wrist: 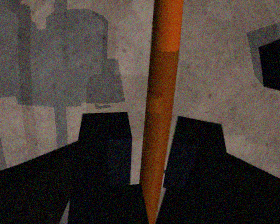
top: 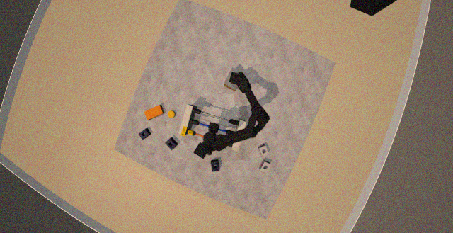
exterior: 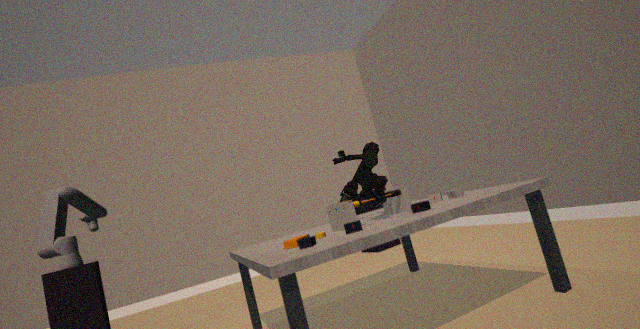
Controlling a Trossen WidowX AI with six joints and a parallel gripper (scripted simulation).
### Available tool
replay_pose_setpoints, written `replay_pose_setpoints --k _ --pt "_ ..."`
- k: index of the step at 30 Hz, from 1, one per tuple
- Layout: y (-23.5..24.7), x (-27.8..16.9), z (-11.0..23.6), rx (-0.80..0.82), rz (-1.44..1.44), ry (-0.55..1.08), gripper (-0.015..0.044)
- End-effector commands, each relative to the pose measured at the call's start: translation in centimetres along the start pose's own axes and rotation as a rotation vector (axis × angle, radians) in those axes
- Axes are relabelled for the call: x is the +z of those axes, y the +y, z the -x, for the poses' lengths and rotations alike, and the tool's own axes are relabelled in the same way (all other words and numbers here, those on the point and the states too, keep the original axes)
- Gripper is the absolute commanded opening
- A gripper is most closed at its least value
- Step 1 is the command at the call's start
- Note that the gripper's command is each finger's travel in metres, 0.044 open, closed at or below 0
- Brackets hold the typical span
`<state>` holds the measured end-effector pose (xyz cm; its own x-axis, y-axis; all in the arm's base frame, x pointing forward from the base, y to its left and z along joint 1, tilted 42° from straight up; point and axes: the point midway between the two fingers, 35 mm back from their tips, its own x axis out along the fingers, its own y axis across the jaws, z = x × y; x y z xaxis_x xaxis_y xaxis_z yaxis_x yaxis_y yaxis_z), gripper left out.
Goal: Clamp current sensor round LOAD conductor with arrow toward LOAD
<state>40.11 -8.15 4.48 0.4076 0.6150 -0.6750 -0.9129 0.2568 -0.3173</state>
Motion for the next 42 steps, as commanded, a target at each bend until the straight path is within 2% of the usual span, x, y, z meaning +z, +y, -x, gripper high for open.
replay_pose_setpoints --k 1,42 --pt "-0.29 -0.85 0.71 -0.023 -0.008 0.019 0.0000" --pt "0.00 0.00 0.00 0.000 0.000 0.000 0.0000"
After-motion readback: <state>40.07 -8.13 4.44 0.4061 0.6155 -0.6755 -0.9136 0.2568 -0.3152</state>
